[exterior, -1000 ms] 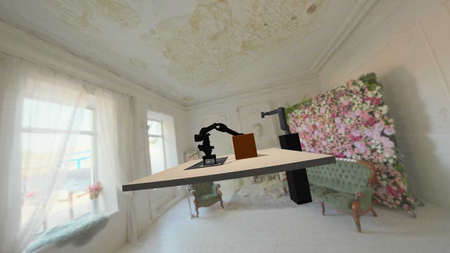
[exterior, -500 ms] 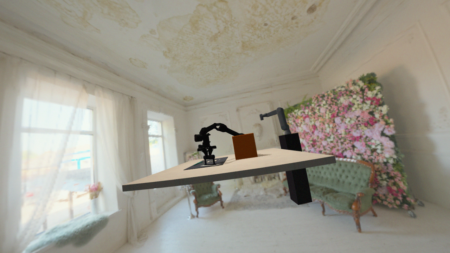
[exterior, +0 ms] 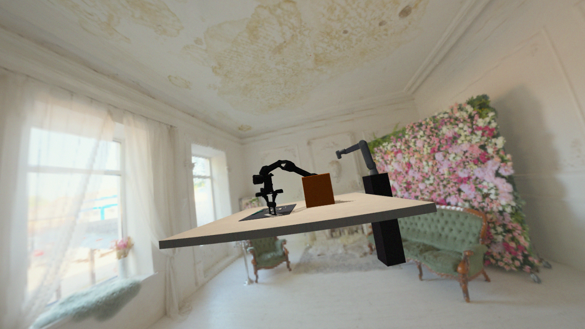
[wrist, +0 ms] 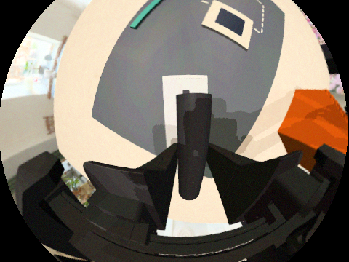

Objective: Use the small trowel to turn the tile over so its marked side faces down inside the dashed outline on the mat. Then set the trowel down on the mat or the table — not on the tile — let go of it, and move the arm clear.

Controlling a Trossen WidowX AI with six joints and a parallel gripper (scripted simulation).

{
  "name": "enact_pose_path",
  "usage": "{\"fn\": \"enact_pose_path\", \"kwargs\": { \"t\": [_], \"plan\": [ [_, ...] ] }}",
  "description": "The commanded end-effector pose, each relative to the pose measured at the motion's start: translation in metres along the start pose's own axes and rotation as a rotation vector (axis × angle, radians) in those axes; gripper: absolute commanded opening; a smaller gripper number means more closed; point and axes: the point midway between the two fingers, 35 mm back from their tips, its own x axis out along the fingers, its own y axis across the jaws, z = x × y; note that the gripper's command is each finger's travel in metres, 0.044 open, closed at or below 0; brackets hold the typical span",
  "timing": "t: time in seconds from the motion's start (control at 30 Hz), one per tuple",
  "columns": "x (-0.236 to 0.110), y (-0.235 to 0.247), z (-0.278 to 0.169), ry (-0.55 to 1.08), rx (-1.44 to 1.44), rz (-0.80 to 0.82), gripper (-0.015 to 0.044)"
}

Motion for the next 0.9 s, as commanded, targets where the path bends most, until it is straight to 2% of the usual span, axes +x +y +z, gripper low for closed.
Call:
{"fn": "enact_pose_path", "kwargs": {
  "t": [0.0,0.3,0.47,0.5,0.87],
  "plan": [
    [0.0007,0.0006,0.0005,0.0,0.131,0.001,0.013],
    [0.0007,0.0006,0.0005,0.0,0.136,0.001,0.013],
    [0.0007,0.0006,0.0005,0.0,0.136,0.001,0.0261],
    [0.0007,0.0006,0.0005,0.0,0.136,0.001,0.027],
    [0.0007,0.0006,0.0005,0.0,0.136,0.001,0.027]
  ]
}}
